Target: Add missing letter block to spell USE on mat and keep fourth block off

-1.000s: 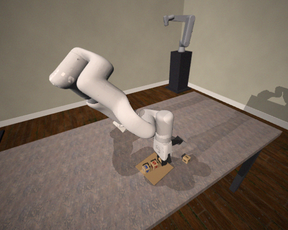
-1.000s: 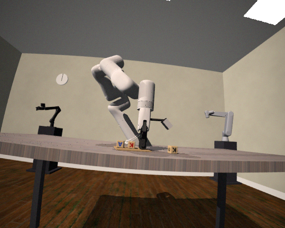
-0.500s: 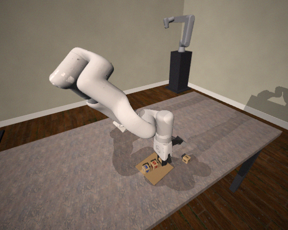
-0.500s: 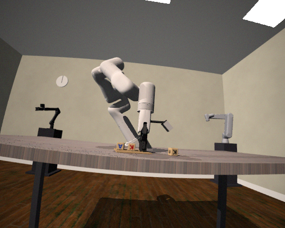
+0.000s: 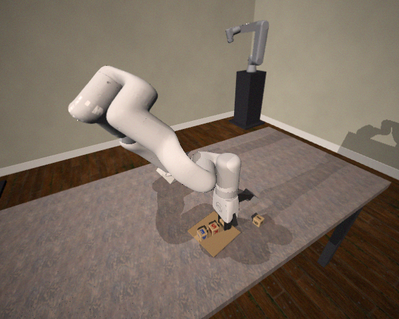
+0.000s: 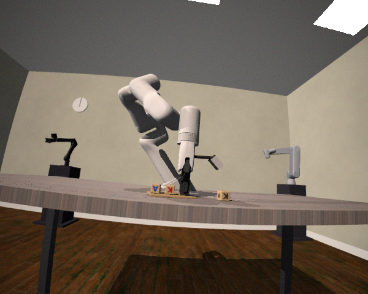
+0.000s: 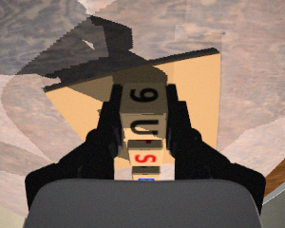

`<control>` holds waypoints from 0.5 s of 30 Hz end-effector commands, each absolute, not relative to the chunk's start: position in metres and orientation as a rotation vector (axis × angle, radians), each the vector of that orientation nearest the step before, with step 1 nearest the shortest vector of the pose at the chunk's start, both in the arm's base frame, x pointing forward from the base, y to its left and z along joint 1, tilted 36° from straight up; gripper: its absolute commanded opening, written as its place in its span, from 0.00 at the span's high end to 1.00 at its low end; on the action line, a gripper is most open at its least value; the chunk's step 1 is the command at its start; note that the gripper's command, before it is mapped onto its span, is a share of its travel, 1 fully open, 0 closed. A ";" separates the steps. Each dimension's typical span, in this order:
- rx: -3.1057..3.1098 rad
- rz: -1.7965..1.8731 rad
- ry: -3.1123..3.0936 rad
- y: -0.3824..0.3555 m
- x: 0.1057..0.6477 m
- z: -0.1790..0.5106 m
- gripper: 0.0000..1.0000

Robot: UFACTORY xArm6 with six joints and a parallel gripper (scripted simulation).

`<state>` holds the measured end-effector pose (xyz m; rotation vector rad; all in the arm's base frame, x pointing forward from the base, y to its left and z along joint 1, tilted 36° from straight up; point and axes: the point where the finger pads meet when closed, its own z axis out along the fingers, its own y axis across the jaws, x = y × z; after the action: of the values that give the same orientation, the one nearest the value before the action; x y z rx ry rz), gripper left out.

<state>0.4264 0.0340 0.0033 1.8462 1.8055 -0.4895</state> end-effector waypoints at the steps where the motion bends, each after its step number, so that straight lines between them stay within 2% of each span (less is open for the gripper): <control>1: 1.846 -0.485 1.805 0.035 0.428 0.004 0.73; 15: 1.846 -0.485 1.805 0.033 0.428 0.002 0.73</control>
<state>0.4266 0.0324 0.0010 1.8462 1.8055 -0.4897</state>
